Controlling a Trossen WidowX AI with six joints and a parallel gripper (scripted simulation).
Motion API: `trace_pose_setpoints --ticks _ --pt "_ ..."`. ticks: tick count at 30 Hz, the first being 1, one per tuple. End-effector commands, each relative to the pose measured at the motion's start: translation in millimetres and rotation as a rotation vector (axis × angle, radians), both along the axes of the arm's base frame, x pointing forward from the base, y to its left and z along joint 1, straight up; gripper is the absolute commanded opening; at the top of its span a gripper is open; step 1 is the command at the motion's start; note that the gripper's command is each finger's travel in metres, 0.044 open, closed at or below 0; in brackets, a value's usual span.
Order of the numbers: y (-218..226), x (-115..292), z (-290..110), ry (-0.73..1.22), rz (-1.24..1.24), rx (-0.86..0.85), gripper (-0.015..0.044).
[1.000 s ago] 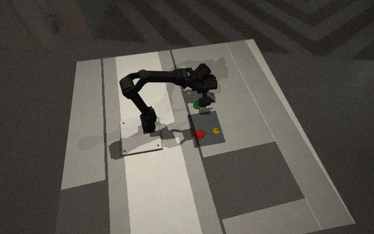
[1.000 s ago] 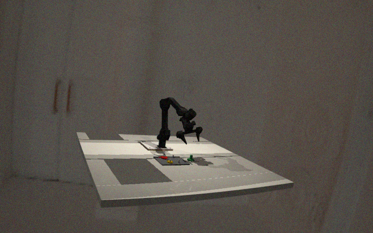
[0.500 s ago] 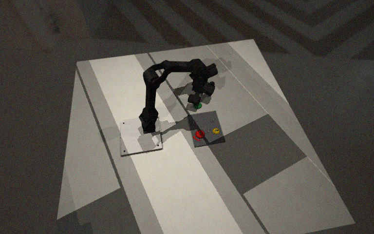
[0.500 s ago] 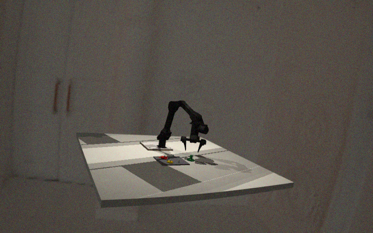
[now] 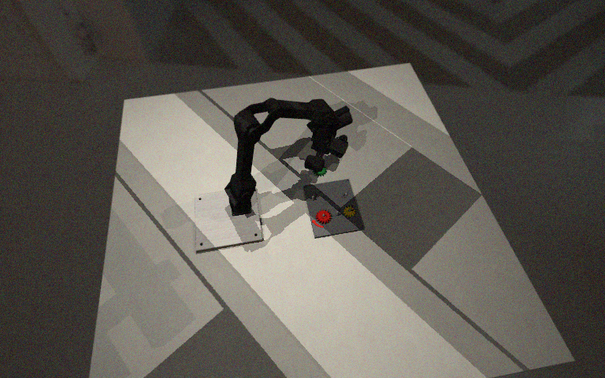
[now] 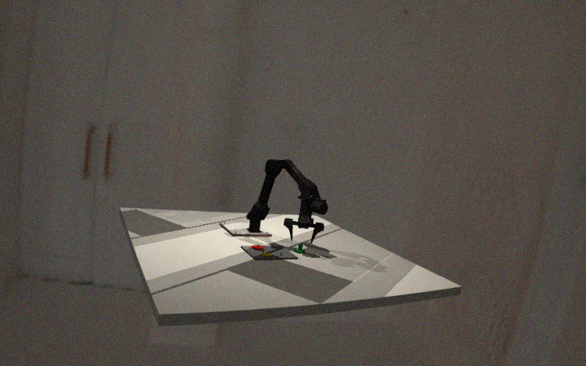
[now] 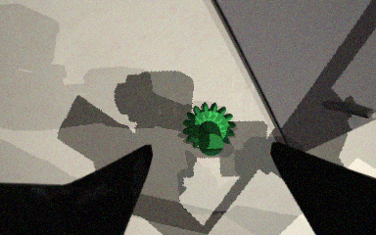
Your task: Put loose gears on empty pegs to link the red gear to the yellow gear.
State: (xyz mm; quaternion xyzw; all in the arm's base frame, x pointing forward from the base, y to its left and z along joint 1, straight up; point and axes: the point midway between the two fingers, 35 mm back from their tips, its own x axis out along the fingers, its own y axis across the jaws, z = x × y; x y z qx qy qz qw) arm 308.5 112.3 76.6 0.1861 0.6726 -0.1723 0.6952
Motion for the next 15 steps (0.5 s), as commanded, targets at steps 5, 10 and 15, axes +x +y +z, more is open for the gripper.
trace_pose_setpoints --ticks 5,10,15 --pt "0.0 -2.2 -15.5 0.014 -0.003 -0.001 0.044" --pt "0.0 -2.2 -22.3 0.014 -0.003 -0.001 0.044" --pt "0.0 -2.3 -22.6 0.014 -0.003 -0.001 0.044"
